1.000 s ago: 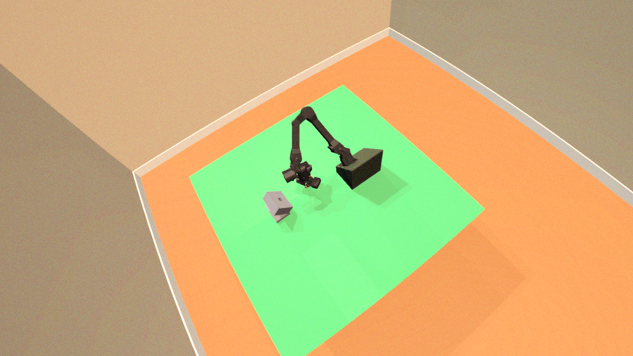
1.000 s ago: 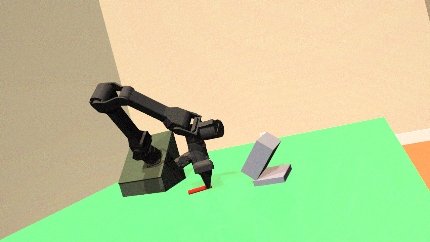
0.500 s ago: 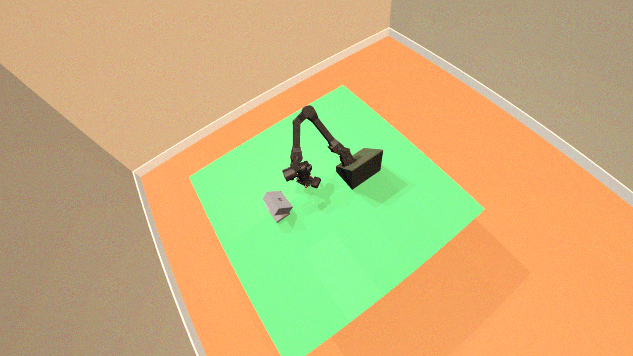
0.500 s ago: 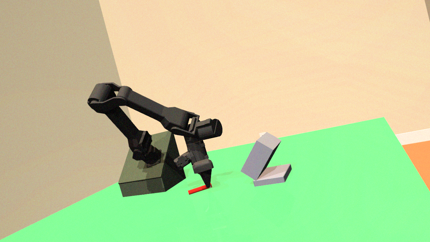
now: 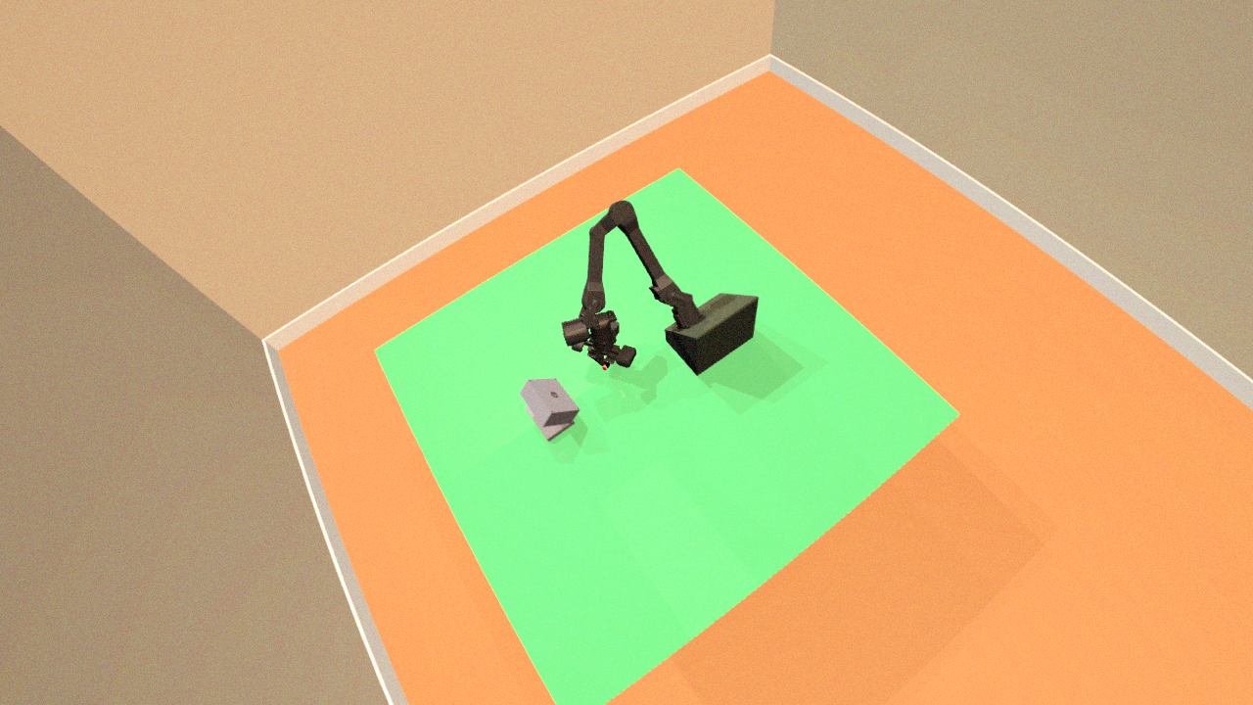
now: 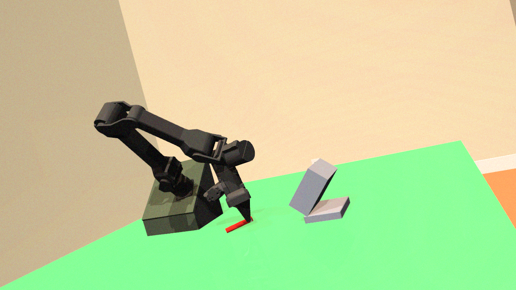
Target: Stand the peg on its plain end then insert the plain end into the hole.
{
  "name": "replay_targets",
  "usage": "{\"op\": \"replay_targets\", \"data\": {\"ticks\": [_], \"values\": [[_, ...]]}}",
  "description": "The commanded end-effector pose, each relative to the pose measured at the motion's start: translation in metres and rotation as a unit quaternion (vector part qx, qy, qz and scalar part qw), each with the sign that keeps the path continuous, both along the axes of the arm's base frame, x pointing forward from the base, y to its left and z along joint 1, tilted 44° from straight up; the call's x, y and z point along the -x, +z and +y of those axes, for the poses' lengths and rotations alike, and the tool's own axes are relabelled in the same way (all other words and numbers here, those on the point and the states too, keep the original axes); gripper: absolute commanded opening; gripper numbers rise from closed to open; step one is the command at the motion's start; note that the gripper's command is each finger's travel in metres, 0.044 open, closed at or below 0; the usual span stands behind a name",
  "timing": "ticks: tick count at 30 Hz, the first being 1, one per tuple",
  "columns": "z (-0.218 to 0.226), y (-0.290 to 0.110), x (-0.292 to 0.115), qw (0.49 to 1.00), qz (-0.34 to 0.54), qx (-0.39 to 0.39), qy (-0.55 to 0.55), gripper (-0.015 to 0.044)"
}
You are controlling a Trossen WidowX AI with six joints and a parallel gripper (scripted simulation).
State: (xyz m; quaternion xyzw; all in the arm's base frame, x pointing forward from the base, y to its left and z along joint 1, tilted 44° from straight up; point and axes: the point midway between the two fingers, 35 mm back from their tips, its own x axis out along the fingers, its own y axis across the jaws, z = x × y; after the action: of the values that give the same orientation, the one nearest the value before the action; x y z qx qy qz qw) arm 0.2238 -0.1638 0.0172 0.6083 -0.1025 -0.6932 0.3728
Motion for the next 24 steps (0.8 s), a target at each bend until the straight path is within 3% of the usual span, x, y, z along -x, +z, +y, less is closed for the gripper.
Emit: {"op": "replay_targets", "data": {"ticks": [1,24], "values": [[0.002,0.001,0.003,1.000,-0.010,-0.007,0.011,0.0049],[0.007,0.013,0.011,0.993,-0.079,-0.046,0.071,0.0049]]}}
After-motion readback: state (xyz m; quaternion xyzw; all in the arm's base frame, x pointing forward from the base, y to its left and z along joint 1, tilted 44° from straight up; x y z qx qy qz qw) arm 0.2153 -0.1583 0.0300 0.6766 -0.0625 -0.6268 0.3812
